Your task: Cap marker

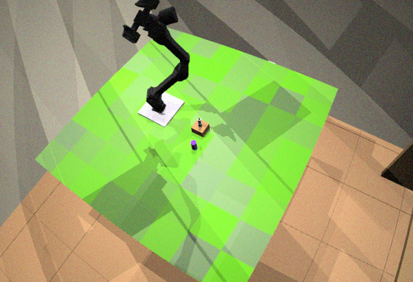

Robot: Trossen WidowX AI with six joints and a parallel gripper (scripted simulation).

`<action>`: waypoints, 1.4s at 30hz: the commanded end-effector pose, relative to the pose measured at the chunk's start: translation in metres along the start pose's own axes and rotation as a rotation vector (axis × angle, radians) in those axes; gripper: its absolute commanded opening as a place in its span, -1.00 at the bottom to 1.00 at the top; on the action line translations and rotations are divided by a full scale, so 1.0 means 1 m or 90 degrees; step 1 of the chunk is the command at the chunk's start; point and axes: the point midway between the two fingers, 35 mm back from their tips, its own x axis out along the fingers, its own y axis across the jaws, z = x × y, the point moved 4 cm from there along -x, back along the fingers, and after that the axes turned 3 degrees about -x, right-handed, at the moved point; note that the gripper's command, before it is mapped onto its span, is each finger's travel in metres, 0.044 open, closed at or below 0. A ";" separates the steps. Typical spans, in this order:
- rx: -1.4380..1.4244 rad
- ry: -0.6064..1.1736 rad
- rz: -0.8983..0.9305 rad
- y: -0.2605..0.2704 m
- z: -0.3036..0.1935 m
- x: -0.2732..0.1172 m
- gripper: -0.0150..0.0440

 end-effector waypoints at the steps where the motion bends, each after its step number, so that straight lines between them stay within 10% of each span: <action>1: 0.007 0.001 0.001 0.001 -0.002 0.000 0.78; 6: 0.194 0.017 0.030 0.034 -0.041 0.007 0.34; 19: 0.657 0.027 0.221 0.170 -0.055 0.044 0.34; 42: 0.934 -0.012 0.935 0.334 0.195 0.008 0.34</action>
